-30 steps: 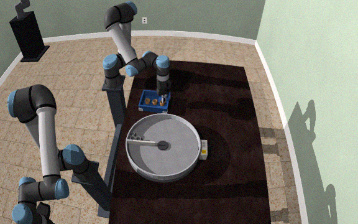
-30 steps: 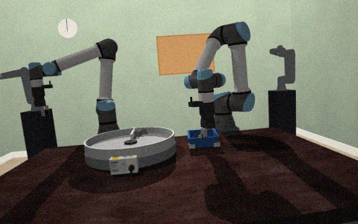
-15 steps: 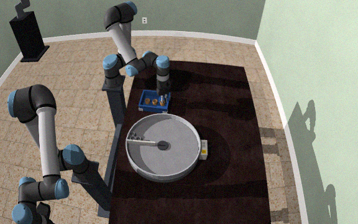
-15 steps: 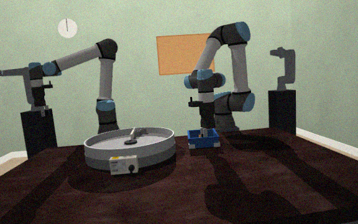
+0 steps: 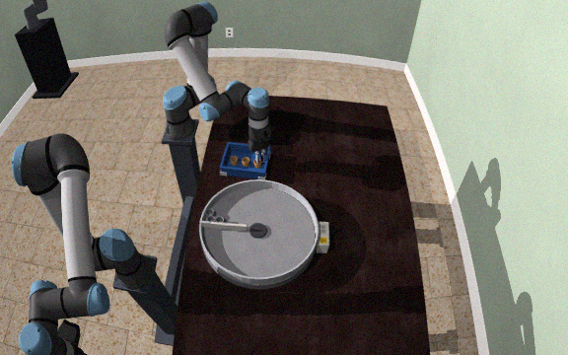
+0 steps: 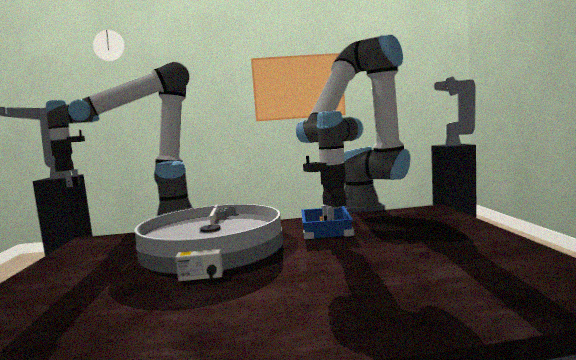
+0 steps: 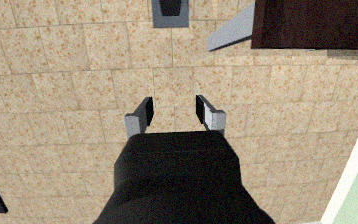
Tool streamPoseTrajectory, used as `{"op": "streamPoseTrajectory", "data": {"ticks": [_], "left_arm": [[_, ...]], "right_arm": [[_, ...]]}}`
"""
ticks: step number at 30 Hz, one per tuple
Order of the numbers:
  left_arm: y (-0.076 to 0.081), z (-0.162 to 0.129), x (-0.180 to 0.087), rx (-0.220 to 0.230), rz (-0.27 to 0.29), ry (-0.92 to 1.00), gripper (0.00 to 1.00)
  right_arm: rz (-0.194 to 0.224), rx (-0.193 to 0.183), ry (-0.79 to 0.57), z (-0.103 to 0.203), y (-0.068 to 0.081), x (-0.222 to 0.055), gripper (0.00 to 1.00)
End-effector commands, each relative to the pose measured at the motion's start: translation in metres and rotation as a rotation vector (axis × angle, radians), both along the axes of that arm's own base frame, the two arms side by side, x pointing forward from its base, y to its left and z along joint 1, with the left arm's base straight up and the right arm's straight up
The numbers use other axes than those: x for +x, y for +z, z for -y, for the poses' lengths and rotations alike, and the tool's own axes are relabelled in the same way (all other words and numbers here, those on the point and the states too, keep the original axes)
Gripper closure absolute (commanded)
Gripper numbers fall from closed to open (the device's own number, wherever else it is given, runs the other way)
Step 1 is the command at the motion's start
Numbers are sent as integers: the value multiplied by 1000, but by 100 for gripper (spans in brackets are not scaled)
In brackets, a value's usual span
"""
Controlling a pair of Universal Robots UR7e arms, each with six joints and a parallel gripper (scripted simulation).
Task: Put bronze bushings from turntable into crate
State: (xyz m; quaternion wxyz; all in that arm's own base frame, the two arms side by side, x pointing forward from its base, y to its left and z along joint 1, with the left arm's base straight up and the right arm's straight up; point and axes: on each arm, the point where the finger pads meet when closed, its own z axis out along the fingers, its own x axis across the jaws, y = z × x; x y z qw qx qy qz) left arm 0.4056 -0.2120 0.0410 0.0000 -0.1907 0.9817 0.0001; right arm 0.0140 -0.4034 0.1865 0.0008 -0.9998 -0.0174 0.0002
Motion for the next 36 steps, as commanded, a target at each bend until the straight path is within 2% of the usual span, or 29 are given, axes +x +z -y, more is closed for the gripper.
{"op": "streamPoseTrajectory", "data": {"ticks": [1, 10, 17, 22, 31, 33, 36], "left_arm": [[1, 0, 0, -1, 1, 0, 59], [1, 0, 0, -1, 1, 0, 59], [8, 0, 0, -1, 1, 0, 59], [24, 0, 0, -1, 1, 0, 59], [66, 0, 0, -1, 1, 0, 59], [66, 0, 0, -1, 1, 0, 59], [78, 0, 0, -1, 1, 0, 59]], "right_arm": [[1, -2, 0, 0, 1, 0, 0], [1, -2, 0, 0, 1, 0, 0], [1, -2, 0, 0, 1, 0, 0], [1, -2, 0, 0, 1, 0, 0], [1, -2, 0, 0, 1, 0, 0], [1, -2, 0, 0, 1, 0, 0], [1, -2, 0, 0, 1, 0, 0]]}}
